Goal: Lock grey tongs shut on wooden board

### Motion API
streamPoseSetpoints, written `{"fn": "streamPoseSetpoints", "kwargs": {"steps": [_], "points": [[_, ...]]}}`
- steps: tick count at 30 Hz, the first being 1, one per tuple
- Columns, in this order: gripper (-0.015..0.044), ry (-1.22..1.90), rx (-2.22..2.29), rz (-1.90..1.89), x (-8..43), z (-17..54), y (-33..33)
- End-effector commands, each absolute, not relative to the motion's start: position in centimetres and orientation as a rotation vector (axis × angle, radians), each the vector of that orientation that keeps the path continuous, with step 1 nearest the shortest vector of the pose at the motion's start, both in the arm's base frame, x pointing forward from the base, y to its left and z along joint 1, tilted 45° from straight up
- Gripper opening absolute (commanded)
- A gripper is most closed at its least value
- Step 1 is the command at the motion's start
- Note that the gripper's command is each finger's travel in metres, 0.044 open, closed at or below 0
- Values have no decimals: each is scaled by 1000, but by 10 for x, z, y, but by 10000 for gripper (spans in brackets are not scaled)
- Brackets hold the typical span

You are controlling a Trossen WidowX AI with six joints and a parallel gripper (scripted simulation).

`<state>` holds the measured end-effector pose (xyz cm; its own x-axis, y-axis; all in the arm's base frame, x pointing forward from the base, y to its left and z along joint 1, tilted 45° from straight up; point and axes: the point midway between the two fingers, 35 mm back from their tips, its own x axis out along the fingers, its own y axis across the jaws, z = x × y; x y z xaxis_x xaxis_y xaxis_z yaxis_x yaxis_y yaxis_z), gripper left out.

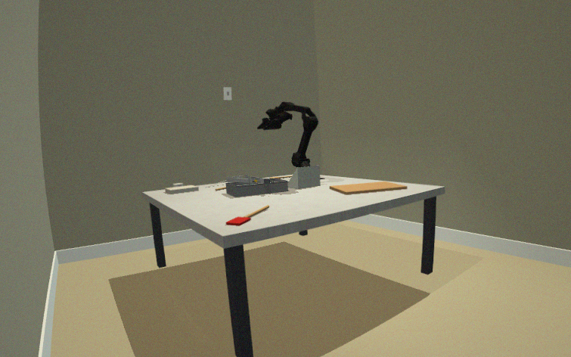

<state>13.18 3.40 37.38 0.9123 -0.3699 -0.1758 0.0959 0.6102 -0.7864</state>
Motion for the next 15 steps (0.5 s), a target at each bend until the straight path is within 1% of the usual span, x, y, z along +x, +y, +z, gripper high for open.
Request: {"fn": "streamPoseSetpoints", "kwargs": {"steps": [1,2,9,15], "points": [[426,339,-877,-275,132,374,34],[440,342,-872,-271,131,374,32],[440,418,-733,-162,127,368,-12],[440,597,-628,9,144,343,-55]]}}
